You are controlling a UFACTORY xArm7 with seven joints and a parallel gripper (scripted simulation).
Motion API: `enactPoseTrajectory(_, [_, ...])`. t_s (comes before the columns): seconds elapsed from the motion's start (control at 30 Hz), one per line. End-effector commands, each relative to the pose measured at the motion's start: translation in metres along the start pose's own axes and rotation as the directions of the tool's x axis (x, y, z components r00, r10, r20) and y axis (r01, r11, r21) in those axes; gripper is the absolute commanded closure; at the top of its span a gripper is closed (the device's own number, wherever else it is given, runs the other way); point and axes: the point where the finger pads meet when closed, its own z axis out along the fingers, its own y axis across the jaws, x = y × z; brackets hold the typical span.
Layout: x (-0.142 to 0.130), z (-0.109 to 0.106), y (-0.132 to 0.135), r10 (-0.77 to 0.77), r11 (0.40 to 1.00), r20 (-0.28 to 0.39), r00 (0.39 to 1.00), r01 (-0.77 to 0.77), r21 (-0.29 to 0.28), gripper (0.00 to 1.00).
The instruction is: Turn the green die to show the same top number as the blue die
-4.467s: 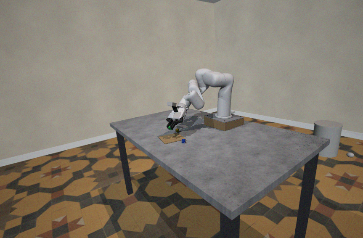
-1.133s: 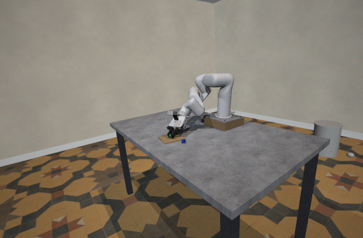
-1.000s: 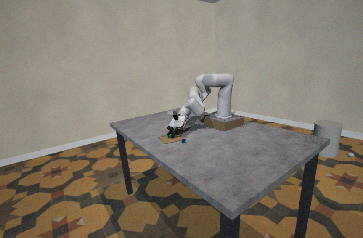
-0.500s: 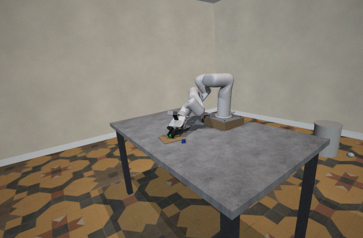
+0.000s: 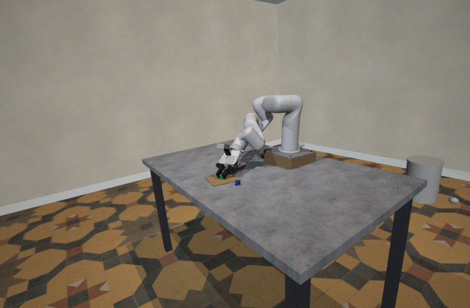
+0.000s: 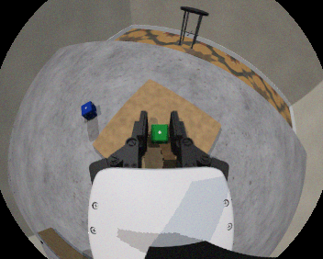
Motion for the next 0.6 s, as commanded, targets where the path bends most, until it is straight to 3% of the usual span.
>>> enactPoseTrajectory(0.0, [0.0014, -0.0002, 0.0002, -0.002, 1.0, -0.002, 1.0, 0.002, 0.0, 0.68])
enactPoseTrajectory(0.03, [0.0014, -0.0002, 0.0002, -0.002, 1.0, -0.002, 1.0, 0.002, 0.0, 0.64])
enactPoseTrajectory(0.57, [0.0014, -0.0002, 0.0002, -0.002, 1.0, -0.002, 1.0, 0.002, 0.0, 0.64])
